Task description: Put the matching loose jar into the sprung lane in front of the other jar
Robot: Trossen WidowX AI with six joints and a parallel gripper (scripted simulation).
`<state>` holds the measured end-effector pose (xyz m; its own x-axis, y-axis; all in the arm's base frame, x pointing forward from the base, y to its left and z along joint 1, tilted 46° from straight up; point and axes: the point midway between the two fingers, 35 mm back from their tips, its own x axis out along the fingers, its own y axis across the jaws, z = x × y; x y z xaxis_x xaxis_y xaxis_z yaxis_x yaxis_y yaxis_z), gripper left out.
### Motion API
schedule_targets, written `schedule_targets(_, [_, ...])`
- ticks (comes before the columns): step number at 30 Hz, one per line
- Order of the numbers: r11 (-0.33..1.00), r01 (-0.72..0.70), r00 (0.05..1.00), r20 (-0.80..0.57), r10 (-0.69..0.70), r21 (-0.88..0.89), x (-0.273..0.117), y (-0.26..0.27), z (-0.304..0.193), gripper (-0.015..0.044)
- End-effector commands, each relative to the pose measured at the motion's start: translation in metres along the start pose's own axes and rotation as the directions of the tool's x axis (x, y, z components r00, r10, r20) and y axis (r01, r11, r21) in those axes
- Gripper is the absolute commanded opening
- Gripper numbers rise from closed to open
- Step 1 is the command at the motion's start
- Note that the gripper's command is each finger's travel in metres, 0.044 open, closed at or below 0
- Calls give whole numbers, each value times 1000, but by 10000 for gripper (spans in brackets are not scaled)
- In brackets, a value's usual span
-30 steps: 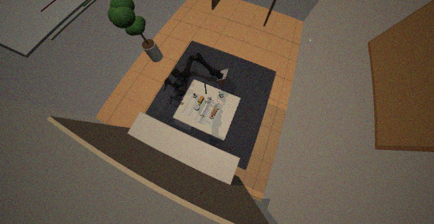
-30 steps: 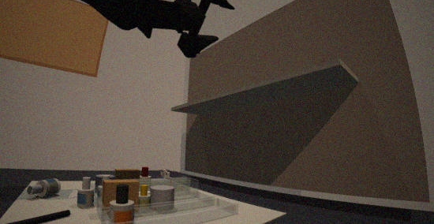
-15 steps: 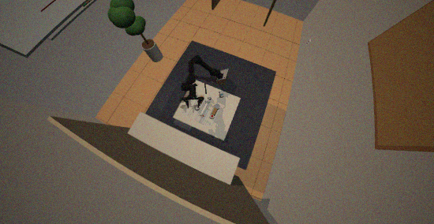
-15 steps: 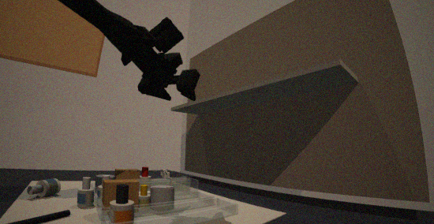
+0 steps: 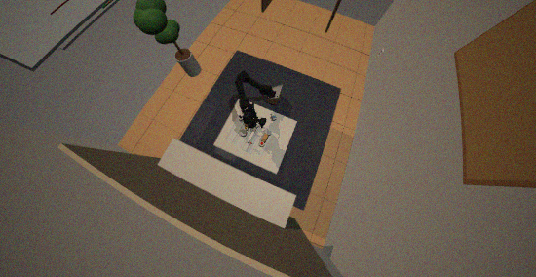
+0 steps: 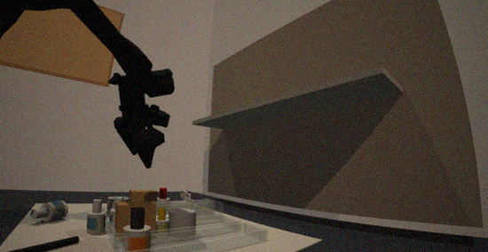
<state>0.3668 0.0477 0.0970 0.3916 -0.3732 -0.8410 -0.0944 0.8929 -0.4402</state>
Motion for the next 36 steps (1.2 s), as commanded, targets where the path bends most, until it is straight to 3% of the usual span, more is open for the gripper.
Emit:
schedule_targets(1, [969,240,934,-286,-214,55,8,-3,-79,440])
schedule_targets(5, [925,378,867,-366,-338,43,1,-15,-104,440])
schedule_targets(16, [925,378,867,-366,-338,43,1,-17,-103,440])
schedule_targets(20, [924,379,867,-366,-339,43,29,-28,-114,440])
schedule_targets(36, [924,380,866,-366,-340,42,49,-37,-122,440])
